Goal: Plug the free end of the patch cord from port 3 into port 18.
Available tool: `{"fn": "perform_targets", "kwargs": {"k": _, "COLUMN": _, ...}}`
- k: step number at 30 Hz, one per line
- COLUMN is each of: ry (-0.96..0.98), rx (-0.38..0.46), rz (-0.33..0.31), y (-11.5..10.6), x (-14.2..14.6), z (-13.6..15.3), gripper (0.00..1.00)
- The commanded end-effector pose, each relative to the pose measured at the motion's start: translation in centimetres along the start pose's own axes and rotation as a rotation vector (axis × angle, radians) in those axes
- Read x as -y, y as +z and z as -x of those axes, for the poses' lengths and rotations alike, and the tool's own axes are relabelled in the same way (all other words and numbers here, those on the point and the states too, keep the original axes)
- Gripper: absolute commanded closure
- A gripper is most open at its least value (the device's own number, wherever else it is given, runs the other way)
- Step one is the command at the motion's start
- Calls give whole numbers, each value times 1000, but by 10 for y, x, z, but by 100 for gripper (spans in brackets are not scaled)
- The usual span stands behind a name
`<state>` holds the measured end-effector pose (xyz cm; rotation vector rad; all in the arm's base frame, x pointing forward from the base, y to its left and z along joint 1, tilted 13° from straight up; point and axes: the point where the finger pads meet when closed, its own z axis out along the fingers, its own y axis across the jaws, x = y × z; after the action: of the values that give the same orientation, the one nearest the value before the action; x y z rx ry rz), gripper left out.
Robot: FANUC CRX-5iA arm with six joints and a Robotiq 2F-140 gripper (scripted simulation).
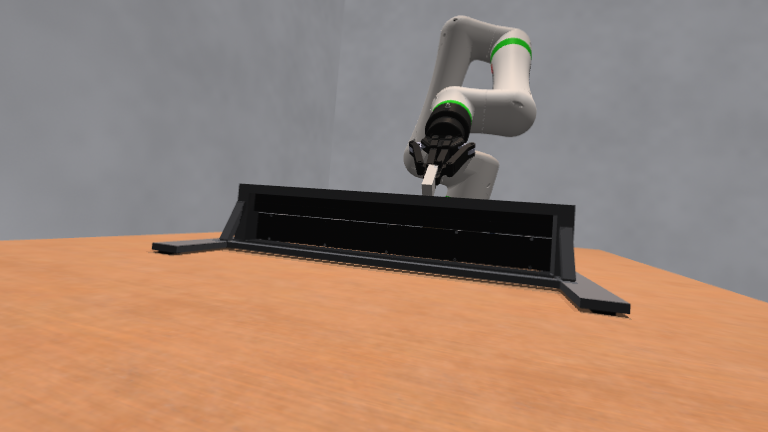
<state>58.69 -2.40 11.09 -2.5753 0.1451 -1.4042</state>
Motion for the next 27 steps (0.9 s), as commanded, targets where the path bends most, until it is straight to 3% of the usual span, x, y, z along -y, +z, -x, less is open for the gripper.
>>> {"fn": "perform_targets", "kwargs": {"k": 1, "ry": 0, "rx": 0, "rz": 0, "y": 0, "x": 0, "z": 0, "gripper": 100}}
{"fn": "perform_targets", "kwargs": {"k": 17, "ry": 0, "rx": 0, "rz": 0, "y": -4, "x": 0, "z": 0, "gripper": 100}}
{"fn": "perform_targets", "kwargs": {"k": 23, "ry": 0, "rx": 0, "rz": 0, "y": -38, "x": 0, "z": 0, "gripper": 100}}
{"fn": "perform_targets", "kwargs": {"k": 25, "ry": 0, "rx": 0, "rz": 0, "y": -38, "x": 0, "z": 0, "gripper": 100}}
{"fn": "perform_targets", "kwargs": {"k": 27, "ry": 0, "rx": 0, "rz": 0, "y": -56, "x": 0, "z": 0, "gripper": 100}}
